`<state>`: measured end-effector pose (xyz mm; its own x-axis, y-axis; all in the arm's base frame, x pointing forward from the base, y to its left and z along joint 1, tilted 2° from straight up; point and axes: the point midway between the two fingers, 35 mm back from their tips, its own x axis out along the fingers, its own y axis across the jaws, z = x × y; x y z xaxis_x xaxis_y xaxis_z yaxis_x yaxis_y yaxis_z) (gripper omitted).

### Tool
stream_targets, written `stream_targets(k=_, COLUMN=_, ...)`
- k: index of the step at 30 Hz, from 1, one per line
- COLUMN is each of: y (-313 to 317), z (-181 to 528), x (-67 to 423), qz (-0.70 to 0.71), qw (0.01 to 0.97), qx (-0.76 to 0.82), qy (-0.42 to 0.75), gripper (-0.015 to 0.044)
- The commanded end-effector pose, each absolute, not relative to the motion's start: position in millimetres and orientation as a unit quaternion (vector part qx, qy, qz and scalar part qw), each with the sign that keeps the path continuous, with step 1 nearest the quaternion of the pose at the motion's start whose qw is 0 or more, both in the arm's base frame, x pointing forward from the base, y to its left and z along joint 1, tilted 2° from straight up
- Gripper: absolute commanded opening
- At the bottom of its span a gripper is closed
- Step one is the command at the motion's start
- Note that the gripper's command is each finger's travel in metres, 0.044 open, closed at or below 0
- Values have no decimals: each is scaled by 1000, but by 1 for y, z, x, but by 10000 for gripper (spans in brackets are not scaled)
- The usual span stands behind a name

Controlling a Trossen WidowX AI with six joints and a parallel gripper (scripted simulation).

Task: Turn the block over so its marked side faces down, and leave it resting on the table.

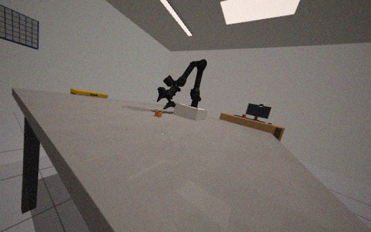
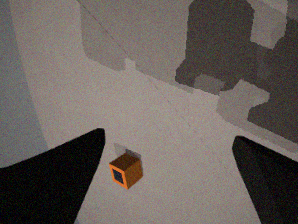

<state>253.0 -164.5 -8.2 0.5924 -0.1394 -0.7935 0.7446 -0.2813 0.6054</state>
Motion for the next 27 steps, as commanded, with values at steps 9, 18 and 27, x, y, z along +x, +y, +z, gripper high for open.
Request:
stream_targets(k=9, y=-161, z=2, x=308, qz=-346, qw=666, qx=528, qy=396, gripper=440)
stream_targets(k=18, y=-132, z=24, x=362, qz=-211, qw=731, qx=282, qy=584, gripper=440)
stream_targets(k=27, y=-91, z=48, x=393, qz=-47, qw=716, qx=62, qy=694, gripper=440)
